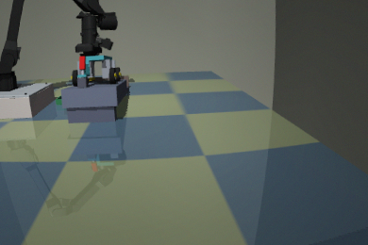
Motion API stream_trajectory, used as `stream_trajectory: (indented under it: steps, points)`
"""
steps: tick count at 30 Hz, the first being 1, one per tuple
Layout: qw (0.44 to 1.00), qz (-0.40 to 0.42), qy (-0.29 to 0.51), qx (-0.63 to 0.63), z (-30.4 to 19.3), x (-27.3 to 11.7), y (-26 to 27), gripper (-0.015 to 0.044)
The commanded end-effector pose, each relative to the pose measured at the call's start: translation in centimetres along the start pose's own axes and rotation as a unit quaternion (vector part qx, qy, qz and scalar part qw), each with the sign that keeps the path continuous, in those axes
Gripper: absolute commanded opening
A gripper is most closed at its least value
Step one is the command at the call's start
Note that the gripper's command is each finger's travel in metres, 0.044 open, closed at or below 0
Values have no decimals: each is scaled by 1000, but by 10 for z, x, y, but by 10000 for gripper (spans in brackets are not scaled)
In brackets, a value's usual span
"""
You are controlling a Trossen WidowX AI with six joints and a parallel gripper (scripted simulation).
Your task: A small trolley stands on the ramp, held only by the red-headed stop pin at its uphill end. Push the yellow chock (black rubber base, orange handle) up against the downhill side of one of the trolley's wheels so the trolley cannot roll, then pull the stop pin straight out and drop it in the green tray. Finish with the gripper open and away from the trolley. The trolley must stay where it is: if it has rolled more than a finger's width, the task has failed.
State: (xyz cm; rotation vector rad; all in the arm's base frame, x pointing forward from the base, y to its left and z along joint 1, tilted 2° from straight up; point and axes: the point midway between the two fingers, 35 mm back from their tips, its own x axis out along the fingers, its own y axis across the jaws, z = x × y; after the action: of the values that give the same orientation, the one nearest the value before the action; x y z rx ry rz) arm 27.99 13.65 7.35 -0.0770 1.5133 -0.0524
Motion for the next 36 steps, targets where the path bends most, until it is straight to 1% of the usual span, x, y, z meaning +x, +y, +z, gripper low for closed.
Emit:
stream_trajectory:
  steps: [1, 14, 21, 22, 26, 36]
  points:
    - [1000, -3, 1, -2, 0, 0, -5, 0]
    - [1000, 1, 0, -1, 0, 0, -5, 0]
    - [1000, 1, 0, -1, 0, 0, -5, 184]
    - [1000, 1, 0, -1, 0, 0, -5, 190]
    - [1000, 0, 0, -1, 1, -6, -5, 190]
    - [1000, -2, 1, -2, 0, -46, -4, 190]
